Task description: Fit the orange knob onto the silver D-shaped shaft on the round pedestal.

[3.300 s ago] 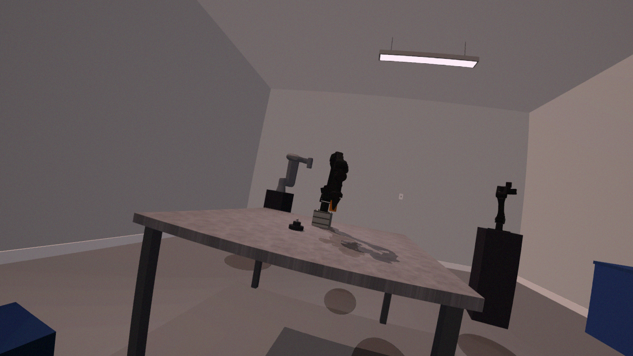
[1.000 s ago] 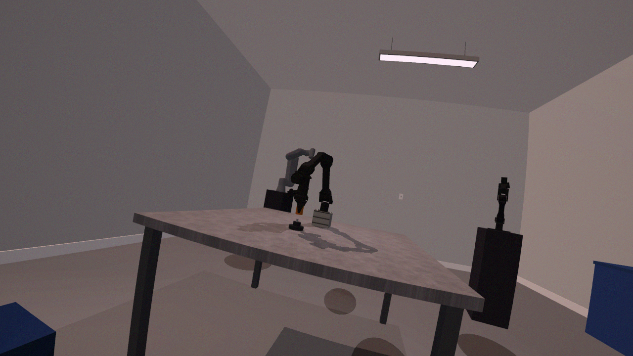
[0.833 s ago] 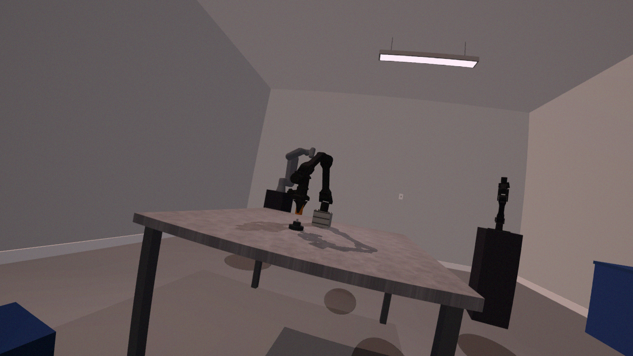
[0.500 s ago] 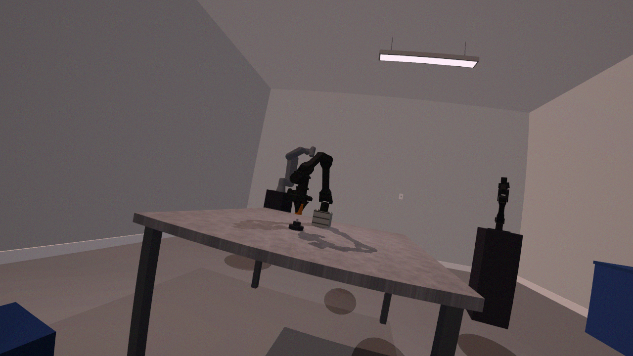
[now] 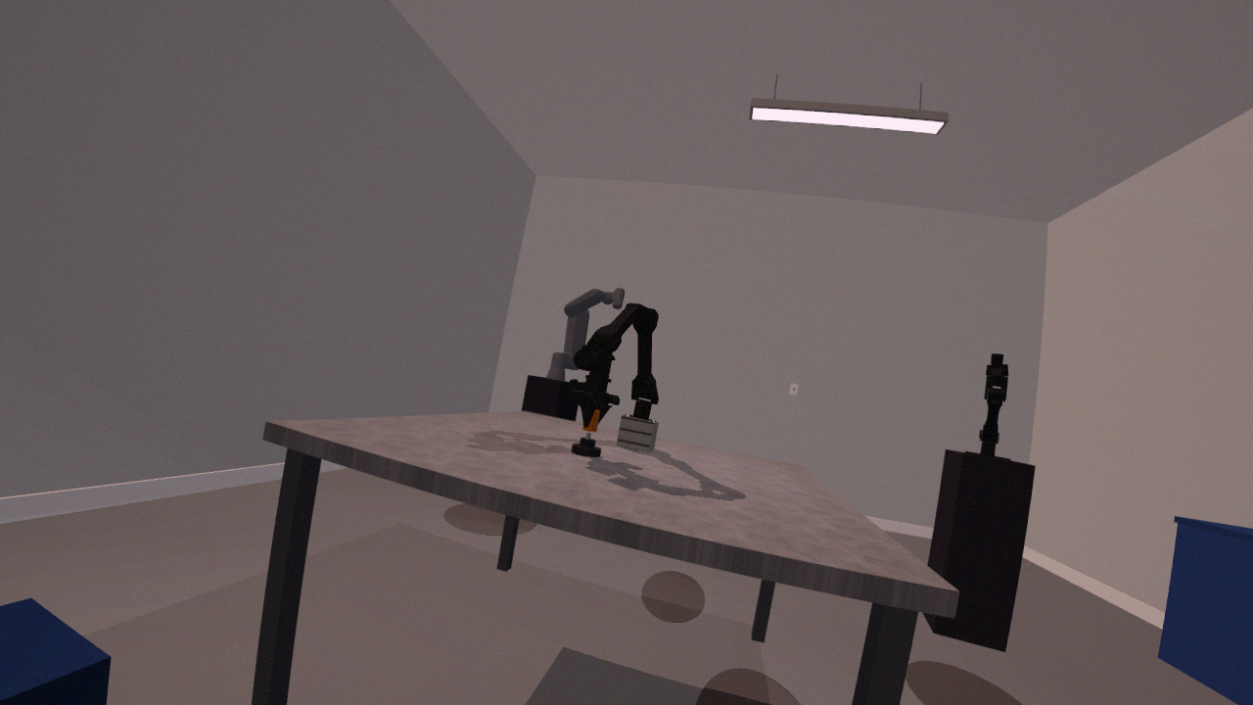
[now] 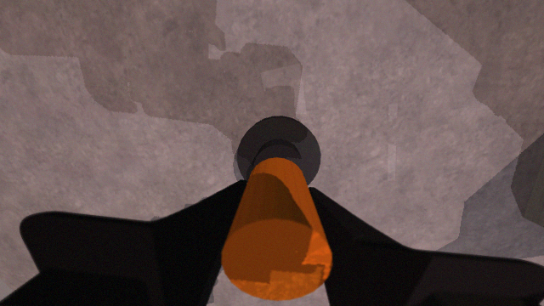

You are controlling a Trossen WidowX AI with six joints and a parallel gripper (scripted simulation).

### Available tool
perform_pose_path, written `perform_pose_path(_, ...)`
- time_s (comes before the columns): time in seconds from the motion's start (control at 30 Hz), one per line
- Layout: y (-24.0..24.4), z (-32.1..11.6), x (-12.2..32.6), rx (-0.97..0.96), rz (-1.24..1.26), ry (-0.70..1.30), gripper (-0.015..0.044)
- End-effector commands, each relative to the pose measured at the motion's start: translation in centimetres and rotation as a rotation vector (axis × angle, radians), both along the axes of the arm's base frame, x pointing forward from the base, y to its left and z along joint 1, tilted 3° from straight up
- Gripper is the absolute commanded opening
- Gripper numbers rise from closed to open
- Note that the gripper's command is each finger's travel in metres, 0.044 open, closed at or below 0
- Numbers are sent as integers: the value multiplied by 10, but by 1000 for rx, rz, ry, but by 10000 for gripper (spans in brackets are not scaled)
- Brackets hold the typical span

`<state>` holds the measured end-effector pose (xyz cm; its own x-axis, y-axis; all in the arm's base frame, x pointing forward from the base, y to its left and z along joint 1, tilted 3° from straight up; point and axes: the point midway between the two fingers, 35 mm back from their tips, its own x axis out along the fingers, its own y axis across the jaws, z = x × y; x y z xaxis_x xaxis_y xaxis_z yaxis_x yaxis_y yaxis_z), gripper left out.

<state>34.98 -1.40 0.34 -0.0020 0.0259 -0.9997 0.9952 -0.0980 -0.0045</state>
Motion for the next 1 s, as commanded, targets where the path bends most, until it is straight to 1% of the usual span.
perform_pose_path(0.0,0,-8,-2,-2,-6,5,0)
perform_pose_path(0.17,0,-4,-1,-2,-1,5,0)
perform_pose_path(0.97,0,-10,-2,-2,-1,5,0)
